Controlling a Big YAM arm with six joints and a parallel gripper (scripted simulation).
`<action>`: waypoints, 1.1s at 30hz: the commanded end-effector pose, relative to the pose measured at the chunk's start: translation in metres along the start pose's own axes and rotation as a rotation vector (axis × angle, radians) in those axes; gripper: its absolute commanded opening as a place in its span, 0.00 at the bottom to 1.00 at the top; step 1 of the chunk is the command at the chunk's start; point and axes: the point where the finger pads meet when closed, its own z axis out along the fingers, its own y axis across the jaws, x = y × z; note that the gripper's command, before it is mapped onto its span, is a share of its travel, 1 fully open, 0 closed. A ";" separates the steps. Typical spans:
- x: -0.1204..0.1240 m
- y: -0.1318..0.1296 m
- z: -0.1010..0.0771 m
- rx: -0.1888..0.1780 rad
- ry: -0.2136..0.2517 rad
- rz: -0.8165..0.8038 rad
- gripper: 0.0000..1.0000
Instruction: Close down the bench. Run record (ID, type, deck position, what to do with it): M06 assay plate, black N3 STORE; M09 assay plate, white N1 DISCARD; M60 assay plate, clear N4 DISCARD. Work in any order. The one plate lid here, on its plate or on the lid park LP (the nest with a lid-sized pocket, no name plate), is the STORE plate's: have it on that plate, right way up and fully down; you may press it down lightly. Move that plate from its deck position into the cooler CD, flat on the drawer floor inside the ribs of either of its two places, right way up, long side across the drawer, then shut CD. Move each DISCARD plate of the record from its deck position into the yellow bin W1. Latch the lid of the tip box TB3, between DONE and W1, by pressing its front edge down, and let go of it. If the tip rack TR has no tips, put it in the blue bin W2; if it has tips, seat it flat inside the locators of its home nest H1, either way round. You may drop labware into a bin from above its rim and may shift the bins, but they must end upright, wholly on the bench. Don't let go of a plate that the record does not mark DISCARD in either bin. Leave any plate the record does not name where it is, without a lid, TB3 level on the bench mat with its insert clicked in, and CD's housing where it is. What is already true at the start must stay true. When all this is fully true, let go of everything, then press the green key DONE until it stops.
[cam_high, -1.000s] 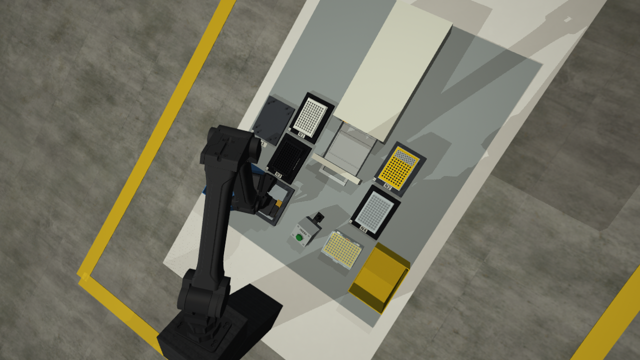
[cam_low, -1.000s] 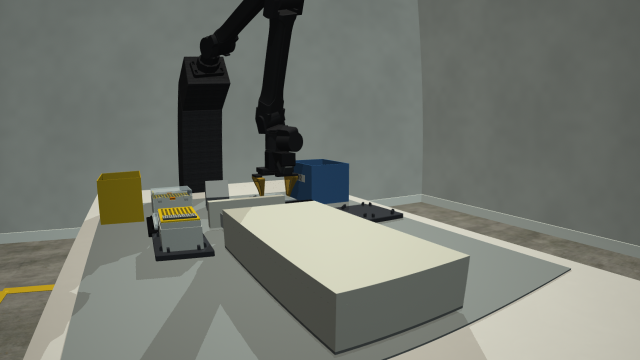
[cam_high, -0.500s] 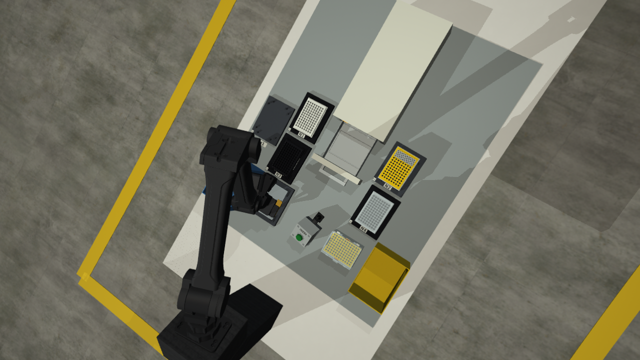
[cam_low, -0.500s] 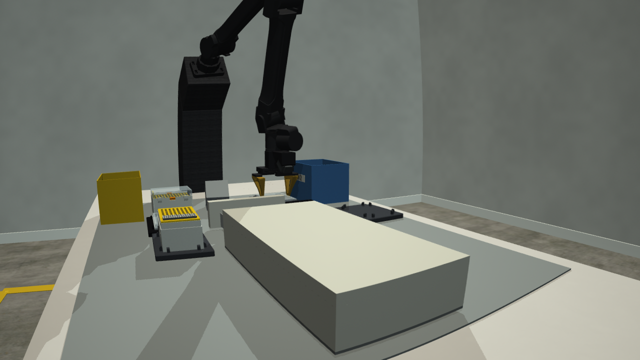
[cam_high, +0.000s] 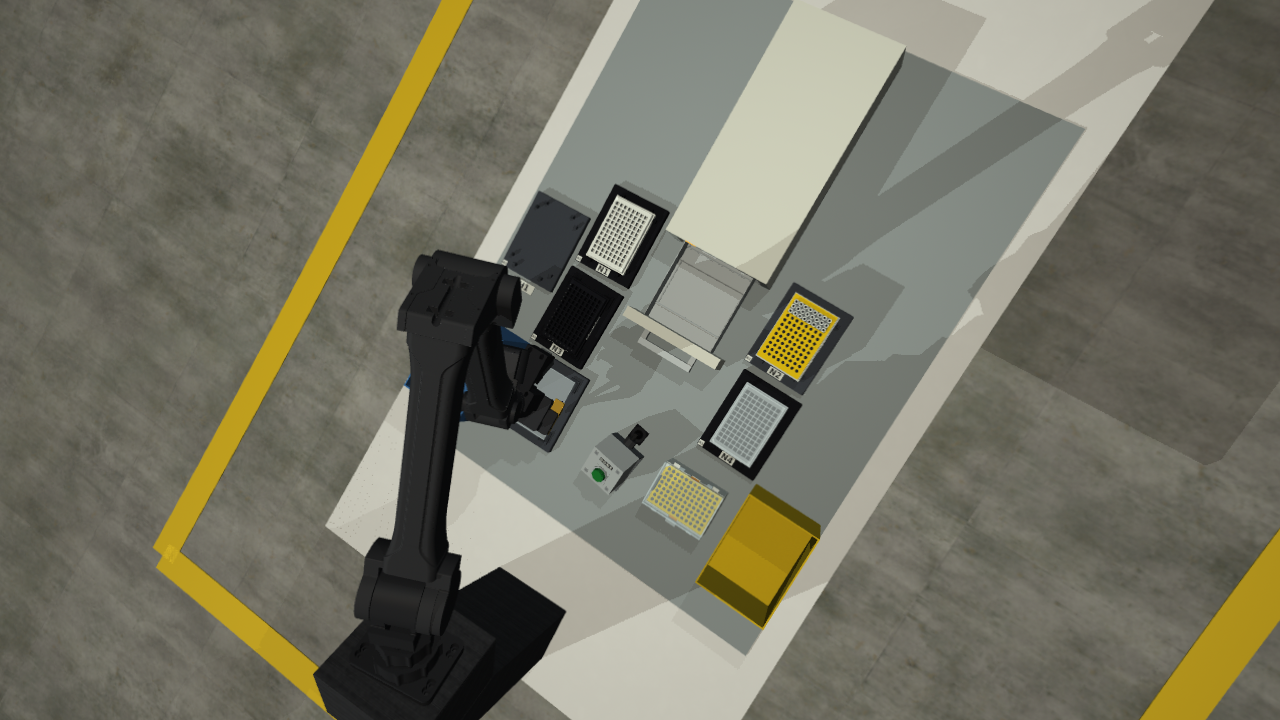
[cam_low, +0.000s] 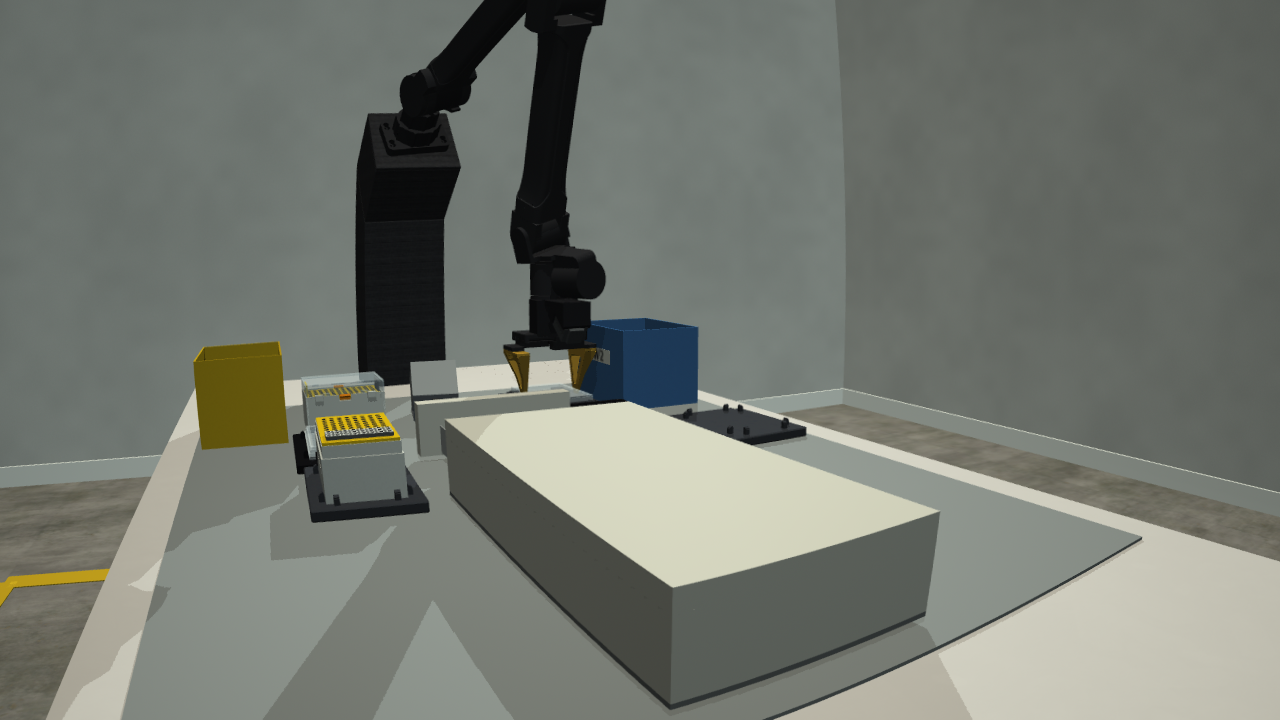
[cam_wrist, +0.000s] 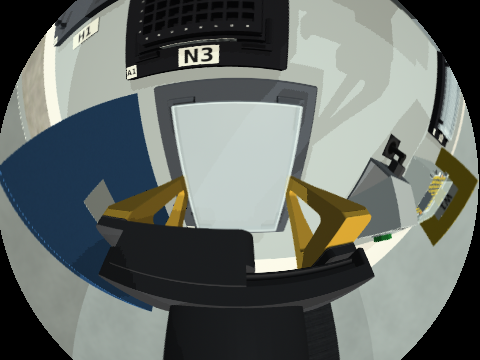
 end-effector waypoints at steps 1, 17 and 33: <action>0.008 0.004 -0.008 -0.006 0.010 -0.015 0.00; 0.008 0.004 -0.022 -0.006 0.012 -0.006 0.00; 0.008 0.004 -0.040 -0.006 0.011 -0.006 0.00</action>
